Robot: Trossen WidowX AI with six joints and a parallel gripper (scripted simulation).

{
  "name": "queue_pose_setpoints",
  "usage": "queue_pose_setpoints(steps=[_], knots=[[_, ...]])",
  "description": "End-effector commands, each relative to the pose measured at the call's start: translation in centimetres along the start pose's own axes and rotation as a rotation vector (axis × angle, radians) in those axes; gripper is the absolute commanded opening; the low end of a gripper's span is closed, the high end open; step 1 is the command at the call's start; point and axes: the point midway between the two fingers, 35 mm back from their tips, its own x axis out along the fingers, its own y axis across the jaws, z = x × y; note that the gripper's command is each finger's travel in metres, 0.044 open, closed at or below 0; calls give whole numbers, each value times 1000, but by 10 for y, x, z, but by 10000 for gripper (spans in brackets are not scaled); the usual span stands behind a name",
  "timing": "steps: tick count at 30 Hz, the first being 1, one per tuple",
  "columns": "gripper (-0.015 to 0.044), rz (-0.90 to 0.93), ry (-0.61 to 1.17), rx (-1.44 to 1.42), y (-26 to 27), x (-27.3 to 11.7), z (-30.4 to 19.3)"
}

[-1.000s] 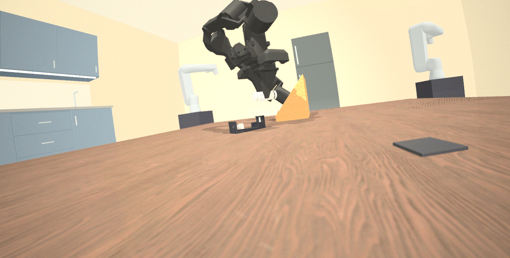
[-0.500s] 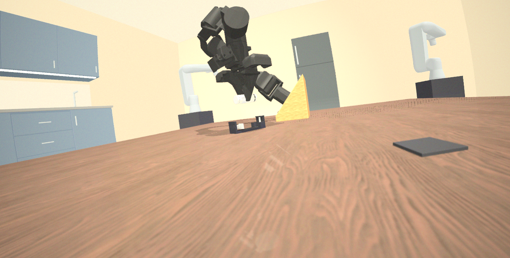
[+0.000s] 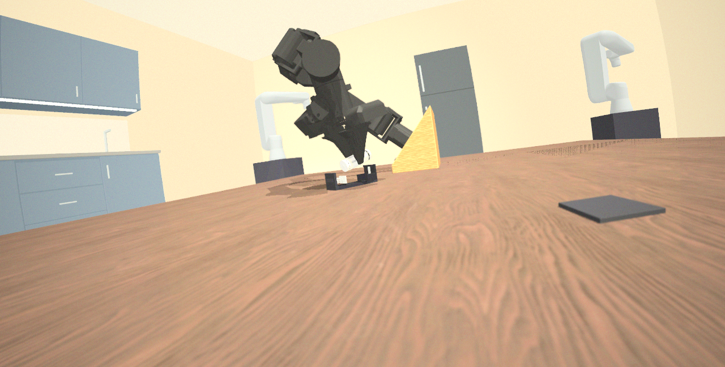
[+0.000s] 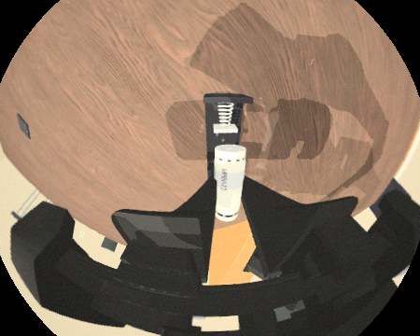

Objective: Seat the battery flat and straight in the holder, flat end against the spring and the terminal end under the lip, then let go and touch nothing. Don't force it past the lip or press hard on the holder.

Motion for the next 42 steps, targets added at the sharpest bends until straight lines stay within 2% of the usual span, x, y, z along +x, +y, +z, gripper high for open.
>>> queue_pose_setpoints(steps=[1,27,42], knots=[[74,4,21,-4,1,0,1],[74,-4,260,-2,1,13,14],[74,-8,265,-2,1,13,23]])
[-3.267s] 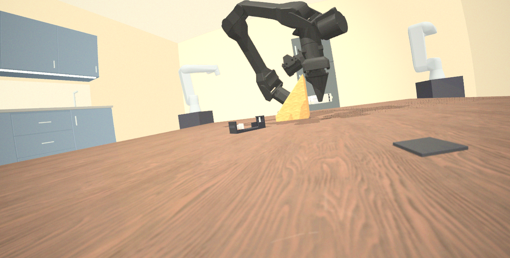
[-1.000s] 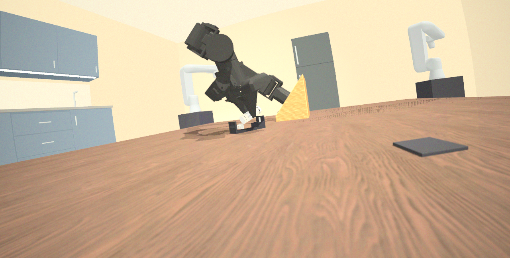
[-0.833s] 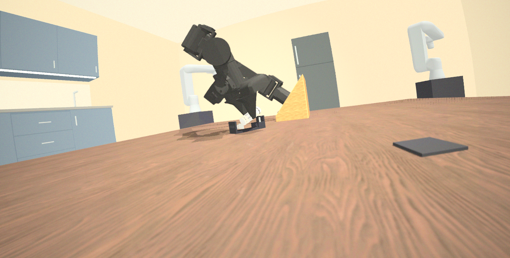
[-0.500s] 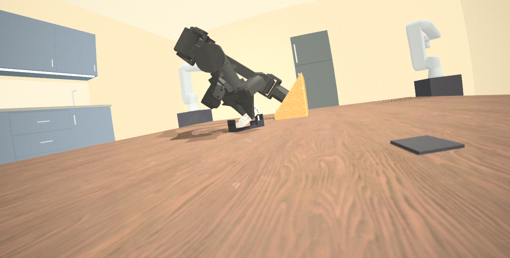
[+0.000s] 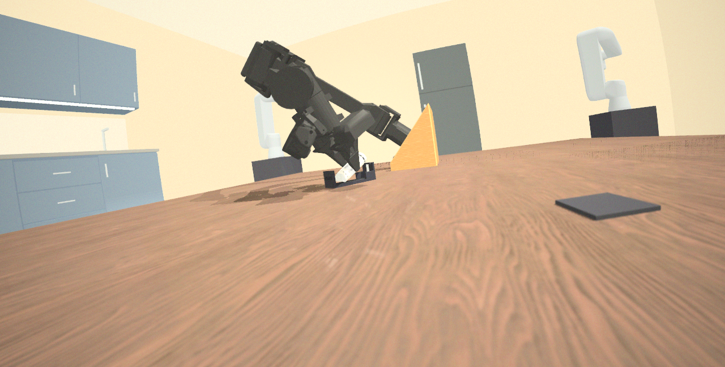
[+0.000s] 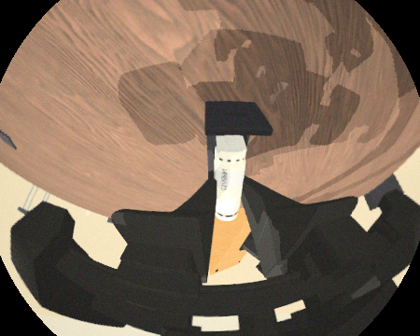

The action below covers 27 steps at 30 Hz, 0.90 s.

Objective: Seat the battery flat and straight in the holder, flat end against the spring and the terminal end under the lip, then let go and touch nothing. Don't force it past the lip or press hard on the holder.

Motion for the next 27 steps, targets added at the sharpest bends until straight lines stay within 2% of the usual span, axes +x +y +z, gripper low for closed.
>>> queue_pose_setpoints(steps=[1,27], knots=[[74,1,-2,-1,0,-2,4],[74,-5,10,0,0,-9,16]])
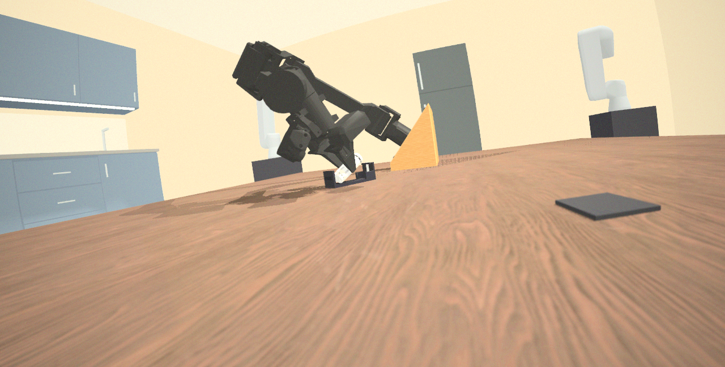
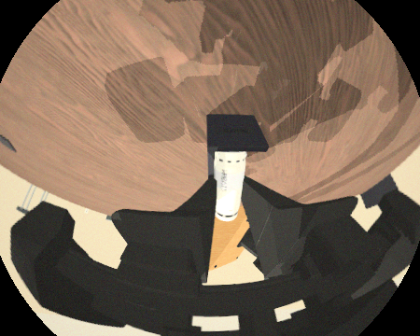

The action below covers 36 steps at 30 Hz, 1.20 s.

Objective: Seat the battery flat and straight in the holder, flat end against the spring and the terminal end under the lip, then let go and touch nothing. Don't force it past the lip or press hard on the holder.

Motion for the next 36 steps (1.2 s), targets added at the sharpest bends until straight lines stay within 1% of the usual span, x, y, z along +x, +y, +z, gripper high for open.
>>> queue_pose_setpoints(steps=[1,14,36], knots=[[74,4,-21,7,0,-4,6],[74,5,-29,7,0,-4,7],[74,7,-159,-2,3,2,5]])
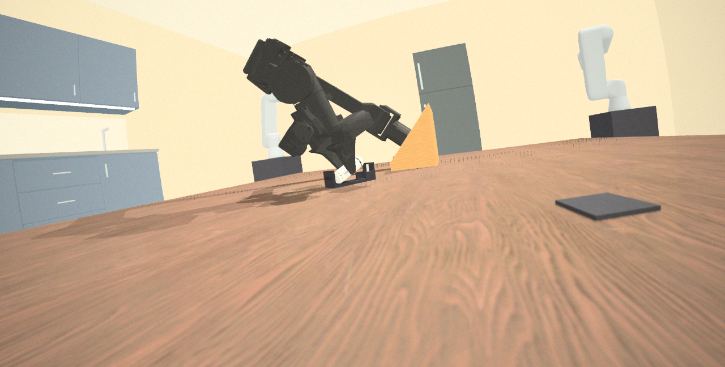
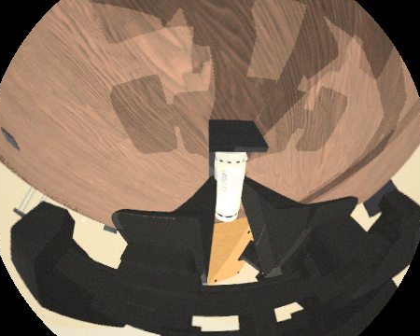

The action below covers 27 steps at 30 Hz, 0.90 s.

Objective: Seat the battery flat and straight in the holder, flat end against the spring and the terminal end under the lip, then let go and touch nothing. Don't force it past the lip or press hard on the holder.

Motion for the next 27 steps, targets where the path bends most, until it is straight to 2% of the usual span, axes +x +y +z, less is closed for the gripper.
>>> queue_pose_setpoints(steps=[1,27], knots=[[74,4,-47,6,2,0,5],[74,7,-197,3,3,5,2]])
